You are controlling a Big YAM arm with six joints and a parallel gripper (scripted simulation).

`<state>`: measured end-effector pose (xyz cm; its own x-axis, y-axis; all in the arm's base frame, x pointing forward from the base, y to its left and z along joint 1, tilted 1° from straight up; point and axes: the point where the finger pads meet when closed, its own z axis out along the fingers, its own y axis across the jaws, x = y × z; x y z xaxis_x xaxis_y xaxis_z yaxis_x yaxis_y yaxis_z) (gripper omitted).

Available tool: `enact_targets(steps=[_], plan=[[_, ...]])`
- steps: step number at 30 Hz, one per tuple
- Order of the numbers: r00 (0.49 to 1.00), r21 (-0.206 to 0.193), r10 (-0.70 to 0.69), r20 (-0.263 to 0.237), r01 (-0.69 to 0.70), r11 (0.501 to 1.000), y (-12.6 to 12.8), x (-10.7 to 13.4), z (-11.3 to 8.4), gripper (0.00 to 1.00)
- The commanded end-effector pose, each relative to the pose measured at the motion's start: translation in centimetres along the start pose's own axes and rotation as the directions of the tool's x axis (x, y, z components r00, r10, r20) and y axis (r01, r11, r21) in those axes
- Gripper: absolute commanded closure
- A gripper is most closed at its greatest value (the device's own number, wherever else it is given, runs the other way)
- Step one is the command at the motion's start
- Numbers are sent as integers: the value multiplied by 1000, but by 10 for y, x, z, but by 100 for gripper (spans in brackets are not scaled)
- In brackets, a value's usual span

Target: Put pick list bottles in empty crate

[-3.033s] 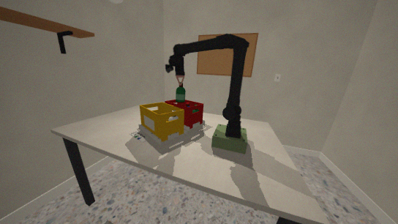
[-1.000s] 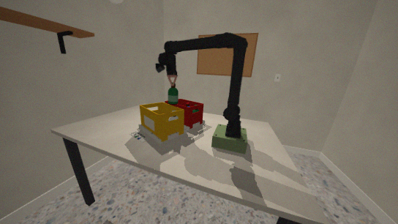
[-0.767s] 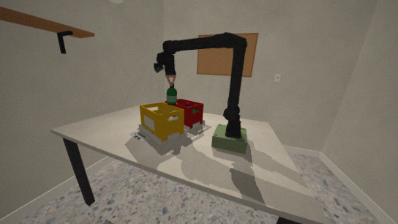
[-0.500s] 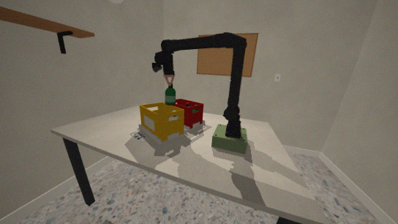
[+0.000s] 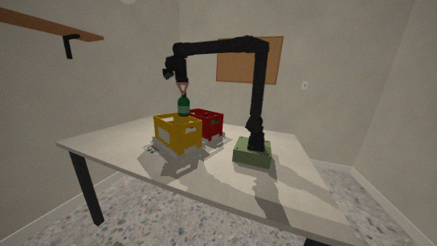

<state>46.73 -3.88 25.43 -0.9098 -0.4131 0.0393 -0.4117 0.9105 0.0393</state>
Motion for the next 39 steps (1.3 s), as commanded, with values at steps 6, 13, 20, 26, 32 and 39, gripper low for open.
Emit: enact_targets(steps=[6, 13, 20, 26, 32, 39], plan=[[993, 65, 25, 116, -33, 997, -6, -20, -61, 100], [994, 61, 19, 112, -26, 998, -3, -25, -59, 100], [993, 66, 15, 121, -23, 998, 0, -24, -64, 100], [993, 66, 14, 121, -22, 998, 1, -24, -64, 100], [993, 66, 17, 121, -25, 998, 0, -23, -65, 100], [993, 66, 16, 121, -24, 998, 0, -23, -65, 100]])
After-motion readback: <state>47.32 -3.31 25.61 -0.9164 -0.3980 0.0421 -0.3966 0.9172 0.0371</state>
